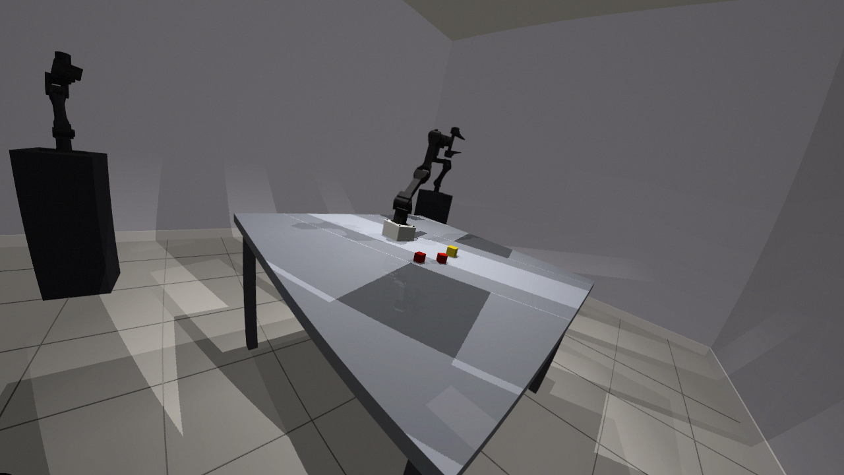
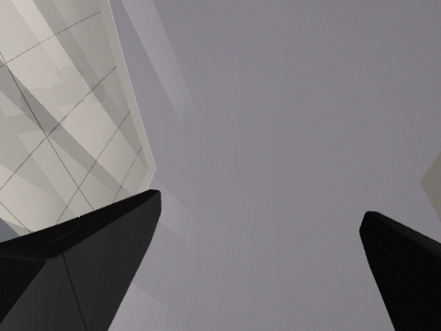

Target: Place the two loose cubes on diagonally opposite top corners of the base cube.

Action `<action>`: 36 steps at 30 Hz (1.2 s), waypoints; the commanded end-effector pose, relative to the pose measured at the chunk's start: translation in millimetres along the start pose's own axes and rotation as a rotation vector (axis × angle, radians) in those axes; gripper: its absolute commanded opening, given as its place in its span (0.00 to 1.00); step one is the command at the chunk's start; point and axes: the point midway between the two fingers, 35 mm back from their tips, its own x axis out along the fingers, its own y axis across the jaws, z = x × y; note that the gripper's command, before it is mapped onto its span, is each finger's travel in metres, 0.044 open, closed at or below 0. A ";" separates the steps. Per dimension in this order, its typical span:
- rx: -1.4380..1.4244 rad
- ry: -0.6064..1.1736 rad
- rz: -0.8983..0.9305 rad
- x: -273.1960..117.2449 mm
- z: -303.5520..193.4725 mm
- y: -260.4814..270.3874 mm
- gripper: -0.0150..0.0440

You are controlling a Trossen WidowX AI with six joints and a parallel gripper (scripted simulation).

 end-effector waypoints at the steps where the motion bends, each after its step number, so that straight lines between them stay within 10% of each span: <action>1: 0.001 -0.002 -0.003 -0.6 -0.1 -1.3 0.89; 6: 0.035 -0.059 -0.117 -22.6 -8.2 -46.1 0.70; 20: 0.161 -0.151 -0.568 -132.1 -84.0 -190.8 0.70; 36: 0.404 0.062 -1.043 -270.8 -284.6 -272.2 0.70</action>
